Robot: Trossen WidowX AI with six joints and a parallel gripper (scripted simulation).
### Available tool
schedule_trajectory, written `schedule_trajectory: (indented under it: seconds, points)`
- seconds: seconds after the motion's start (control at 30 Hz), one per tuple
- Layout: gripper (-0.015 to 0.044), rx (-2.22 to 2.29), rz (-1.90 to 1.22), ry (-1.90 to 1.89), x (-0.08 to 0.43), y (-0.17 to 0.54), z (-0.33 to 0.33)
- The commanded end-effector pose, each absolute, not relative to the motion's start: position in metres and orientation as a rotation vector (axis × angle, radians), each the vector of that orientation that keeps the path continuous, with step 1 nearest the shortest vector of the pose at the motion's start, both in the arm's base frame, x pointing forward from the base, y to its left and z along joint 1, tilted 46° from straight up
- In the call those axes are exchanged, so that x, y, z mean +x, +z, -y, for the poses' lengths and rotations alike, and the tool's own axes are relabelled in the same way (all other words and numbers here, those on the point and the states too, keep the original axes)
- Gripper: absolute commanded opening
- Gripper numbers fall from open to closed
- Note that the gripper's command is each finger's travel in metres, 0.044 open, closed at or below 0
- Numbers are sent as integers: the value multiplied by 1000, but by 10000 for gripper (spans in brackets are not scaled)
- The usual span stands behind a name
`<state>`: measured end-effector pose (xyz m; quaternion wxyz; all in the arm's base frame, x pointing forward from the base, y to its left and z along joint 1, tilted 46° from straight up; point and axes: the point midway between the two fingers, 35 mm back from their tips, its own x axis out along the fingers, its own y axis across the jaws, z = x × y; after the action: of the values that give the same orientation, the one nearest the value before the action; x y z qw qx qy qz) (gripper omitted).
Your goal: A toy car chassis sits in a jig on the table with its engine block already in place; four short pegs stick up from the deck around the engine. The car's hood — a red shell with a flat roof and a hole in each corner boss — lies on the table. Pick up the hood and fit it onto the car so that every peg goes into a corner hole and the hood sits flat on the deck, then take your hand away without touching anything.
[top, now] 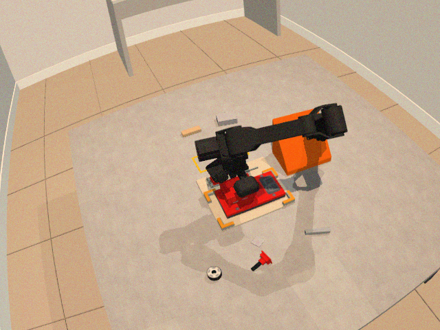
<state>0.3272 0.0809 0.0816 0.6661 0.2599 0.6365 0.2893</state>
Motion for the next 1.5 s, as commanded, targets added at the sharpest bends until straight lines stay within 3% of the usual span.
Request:
schedule_trajectory:
  seconds: [0.0,1.47]
  points:
    - [0,589,-1430,655,328,84,-81]
    - [0,589,-1430,655,329,81,-84]
